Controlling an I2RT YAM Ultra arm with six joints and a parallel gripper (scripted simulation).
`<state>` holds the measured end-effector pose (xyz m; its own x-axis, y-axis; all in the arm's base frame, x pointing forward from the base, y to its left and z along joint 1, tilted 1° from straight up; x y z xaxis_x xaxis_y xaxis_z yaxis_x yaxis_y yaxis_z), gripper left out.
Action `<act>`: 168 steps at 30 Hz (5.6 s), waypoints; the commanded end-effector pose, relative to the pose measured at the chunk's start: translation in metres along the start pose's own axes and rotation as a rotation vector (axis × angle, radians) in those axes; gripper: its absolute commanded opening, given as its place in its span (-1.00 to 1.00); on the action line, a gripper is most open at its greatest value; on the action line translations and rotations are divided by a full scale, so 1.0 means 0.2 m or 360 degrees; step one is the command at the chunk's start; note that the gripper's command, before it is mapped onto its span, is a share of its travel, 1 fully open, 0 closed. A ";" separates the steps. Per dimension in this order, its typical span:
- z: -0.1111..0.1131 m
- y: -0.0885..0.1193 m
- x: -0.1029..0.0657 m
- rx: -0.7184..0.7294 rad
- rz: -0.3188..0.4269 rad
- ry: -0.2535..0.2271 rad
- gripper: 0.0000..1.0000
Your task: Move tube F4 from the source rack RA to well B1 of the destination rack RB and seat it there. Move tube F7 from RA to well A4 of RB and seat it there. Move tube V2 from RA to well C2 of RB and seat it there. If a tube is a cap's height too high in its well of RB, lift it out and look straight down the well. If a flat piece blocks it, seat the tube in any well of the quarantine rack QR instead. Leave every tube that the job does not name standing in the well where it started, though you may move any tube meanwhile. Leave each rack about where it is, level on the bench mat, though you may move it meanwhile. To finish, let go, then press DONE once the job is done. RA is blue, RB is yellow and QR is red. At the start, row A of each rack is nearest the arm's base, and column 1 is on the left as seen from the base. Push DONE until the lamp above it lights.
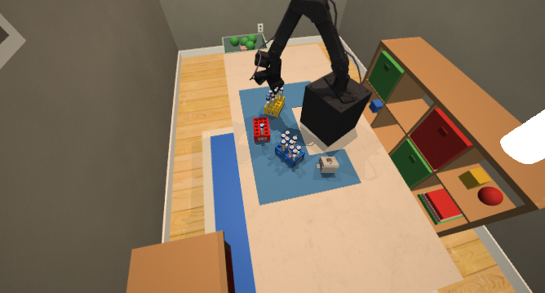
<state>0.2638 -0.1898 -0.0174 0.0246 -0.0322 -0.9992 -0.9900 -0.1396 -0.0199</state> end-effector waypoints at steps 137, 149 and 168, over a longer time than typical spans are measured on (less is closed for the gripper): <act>1.55 -0.19 0.04 0.0696 0.0030 -0.0005 -0.40; 1.56 -0.18 0.05 0.0692 0.0031 -0.0004 -0.40; 1.57 -0.16 0.08 0.0690 0.0034 -0.0002 -0.40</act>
<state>0.2554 0.1258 -0.0376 0.0060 -0.0177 -0.9998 -0.9567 0.2908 -0.0109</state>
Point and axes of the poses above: the point where the finger pads meet when closed, its own x axis out along the fingers, its own z axis across the jaws, y = z × x, the point moved 9 cm from there along -x, back along the fingers, and after that the axes turned 1 degree about -x, right-handed, at the moved point
